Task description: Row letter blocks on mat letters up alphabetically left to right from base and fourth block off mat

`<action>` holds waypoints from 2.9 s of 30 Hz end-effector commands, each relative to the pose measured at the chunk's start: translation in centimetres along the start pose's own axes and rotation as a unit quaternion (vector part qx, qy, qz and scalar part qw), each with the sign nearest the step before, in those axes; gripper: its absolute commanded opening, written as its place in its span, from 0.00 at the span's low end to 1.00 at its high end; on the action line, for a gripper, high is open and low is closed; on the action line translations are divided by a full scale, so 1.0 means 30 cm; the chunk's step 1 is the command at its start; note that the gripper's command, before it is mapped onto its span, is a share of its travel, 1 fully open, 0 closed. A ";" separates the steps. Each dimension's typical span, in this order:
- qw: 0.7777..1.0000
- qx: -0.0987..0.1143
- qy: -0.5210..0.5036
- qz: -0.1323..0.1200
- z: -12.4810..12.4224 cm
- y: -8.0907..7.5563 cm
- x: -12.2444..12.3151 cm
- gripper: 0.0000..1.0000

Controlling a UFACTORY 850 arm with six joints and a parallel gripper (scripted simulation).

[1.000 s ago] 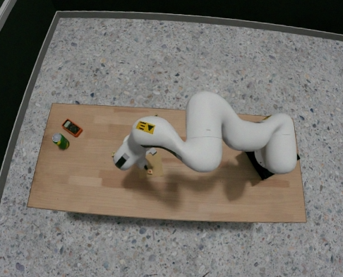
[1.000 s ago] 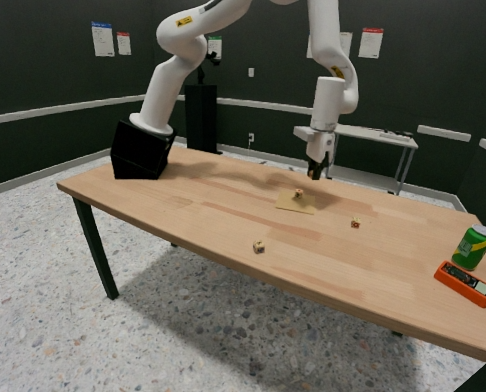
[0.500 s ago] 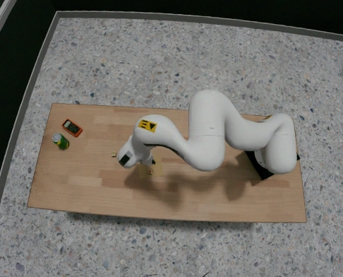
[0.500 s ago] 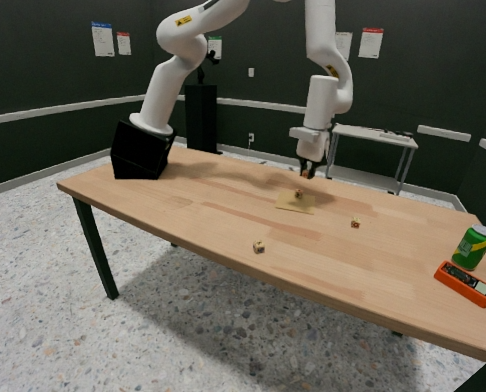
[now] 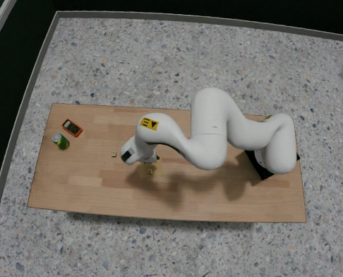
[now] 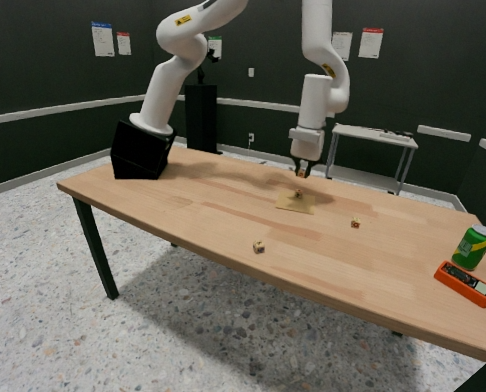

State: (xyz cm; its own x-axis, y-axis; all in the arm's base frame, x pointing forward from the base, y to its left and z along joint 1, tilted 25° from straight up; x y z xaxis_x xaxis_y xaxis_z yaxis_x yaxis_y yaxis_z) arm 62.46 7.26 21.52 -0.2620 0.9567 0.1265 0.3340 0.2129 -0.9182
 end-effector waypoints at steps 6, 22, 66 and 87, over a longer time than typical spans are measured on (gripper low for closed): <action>0.999 -0.010 -0.034 -0.004 0.012 -0.003 -0.005 0.23; 0.999 -0.010 -0.043 -0.004 0.015 -0.003 -0.006 0.23; 0.999 -0.011 -0.043 -0.004 0.014 0.320 -0.003 0.23; 0.999 -0.011 -0.043 -0.004 0.014 0.320 -0.003 0.23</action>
State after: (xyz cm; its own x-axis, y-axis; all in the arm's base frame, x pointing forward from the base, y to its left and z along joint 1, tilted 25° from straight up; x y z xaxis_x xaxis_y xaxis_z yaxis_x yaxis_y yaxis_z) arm 65.26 9.14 12.46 -0.3421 0.9342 0.1010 0.3487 0.2260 -0.9096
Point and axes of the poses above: the point where the finger pads meet when closed, its own y axis out along the fingers, its own z axis across the jaws, x = y × z, the point moved 5 cm from there along -y, back along the fingers, and after that the axes turned 11 degrees about -y, right-handed, at the moved point
